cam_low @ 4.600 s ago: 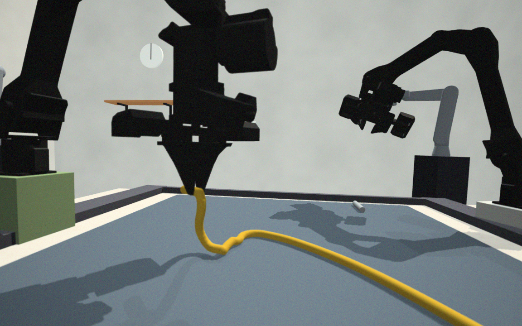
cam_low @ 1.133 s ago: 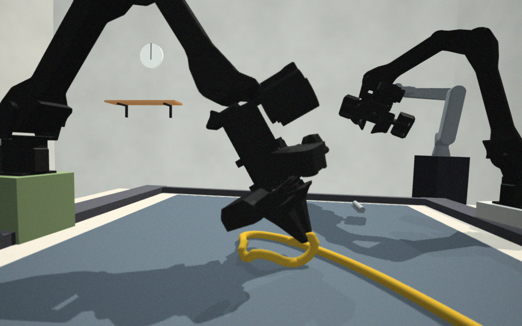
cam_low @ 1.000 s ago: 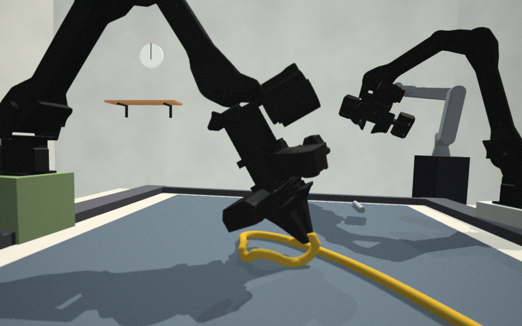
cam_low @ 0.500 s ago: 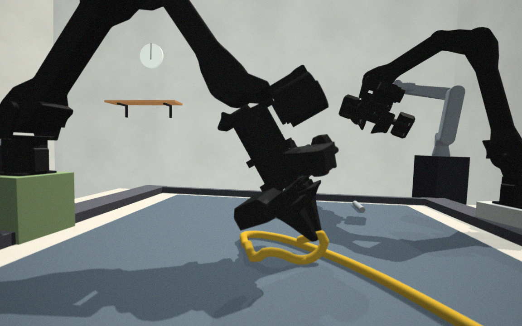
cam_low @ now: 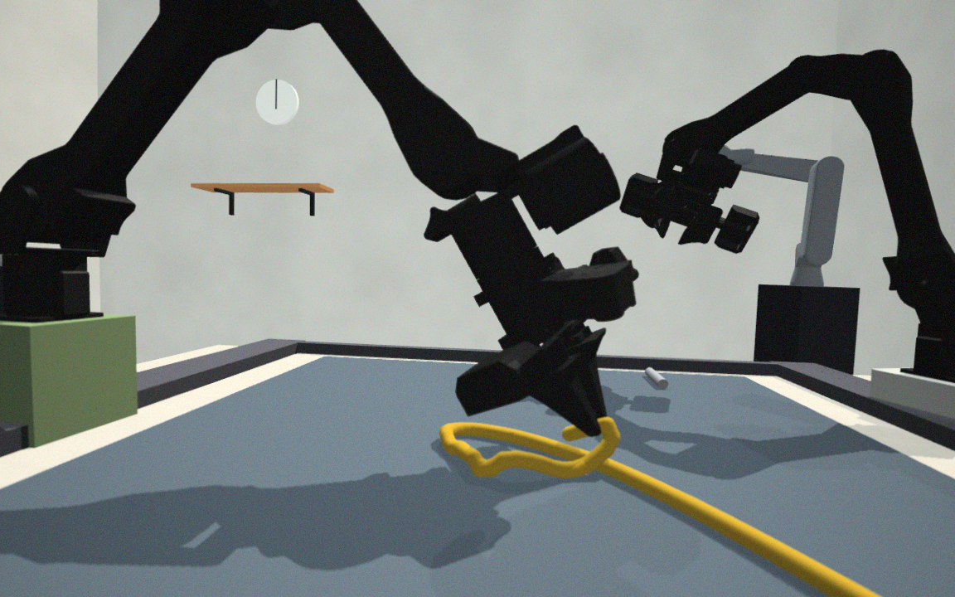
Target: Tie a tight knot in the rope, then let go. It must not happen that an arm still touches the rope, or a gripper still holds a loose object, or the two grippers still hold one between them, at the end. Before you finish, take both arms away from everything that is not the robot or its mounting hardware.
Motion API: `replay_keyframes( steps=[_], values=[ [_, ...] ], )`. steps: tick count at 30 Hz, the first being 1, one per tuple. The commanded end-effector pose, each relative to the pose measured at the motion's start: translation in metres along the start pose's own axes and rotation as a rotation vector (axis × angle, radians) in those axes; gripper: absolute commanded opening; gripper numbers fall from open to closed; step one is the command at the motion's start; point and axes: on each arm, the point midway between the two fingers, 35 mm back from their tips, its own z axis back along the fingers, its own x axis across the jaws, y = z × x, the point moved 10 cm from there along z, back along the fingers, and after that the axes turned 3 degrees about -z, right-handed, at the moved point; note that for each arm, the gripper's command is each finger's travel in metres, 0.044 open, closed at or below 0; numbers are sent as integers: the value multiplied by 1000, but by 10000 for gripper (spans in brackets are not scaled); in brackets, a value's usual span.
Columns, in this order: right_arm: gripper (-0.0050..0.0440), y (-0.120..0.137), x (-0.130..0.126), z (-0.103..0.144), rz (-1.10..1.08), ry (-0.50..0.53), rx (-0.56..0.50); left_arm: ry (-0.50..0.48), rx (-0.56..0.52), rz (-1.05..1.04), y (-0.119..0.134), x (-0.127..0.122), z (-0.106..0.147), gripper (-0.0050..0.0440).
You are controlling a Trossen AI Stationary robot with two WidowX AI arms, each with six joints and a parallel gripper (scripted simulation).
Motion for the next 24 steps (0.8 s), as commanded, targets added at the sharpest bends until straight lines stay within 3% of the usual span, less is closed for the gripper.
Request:
replay_keyframes(
  steps=[1, 24],
  values=[
    [100, -6, -1, 3, 21, 11, 7, -7, -14, -1, -5, 8, 1, 45],
    [100, -6, -1, 3, 21, 11, 7, -8, -15, -1, -5, 26, -15, 45]
  ],
)
